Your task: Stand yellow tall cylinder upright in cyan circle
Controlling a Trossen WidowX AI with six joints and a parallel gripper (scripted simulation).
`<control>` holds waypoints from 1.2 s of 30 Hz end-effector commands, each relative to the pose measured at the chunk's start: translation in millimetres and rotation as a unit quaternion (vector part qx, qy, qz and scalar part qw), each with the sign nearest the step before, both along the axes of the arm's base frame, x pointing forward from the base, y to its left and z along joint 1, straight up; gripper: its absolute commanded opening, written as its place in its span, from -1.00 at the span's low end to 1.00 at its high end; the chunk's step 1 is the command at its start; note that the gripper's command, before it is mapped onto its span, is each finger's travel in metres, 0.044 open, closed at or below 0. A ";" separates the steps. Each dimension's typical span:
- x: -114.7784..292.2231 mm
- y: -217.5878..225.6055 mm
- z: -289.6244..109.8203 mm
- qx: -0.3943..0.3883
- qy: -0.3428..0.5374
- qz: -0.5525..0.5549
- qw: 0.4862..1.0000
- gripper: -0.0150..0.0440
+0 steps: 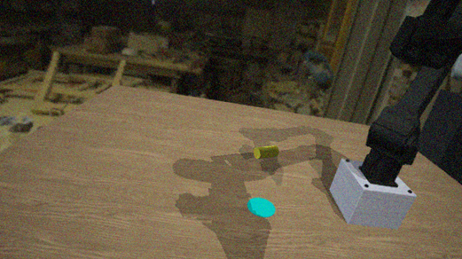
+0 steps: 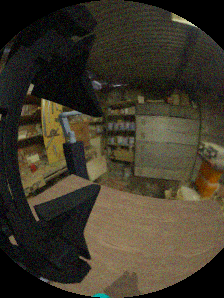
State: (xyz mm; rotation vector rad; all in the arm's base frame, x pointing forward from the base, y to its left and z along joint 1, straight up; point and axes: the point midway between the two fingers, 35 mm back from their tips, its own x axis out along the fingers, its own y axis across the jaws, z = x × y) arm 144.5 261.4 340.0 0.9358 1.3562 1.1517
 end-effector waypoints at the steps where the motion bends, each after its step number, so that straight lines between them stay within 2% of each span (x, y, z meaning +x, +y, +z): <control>1: 0.8 -0.2 -0.4 -0.001 -0.001 -0.001 1.000 0.78; 4: 13.3 -3.4 -6.2 -0.010 -0.013 -0.022 1.000 0.56; 13: 78.0 -32.8 -40.5 -0.076 -0.085 -0.120 0.986 0.56; 22: 135.4 -83.1 -81.0 -0.177 -0.173 -0.182 0.952 0.56; 36: 185.2 -189.2 -144.9 -0.364 -0.253 -0.193 0.876 0.56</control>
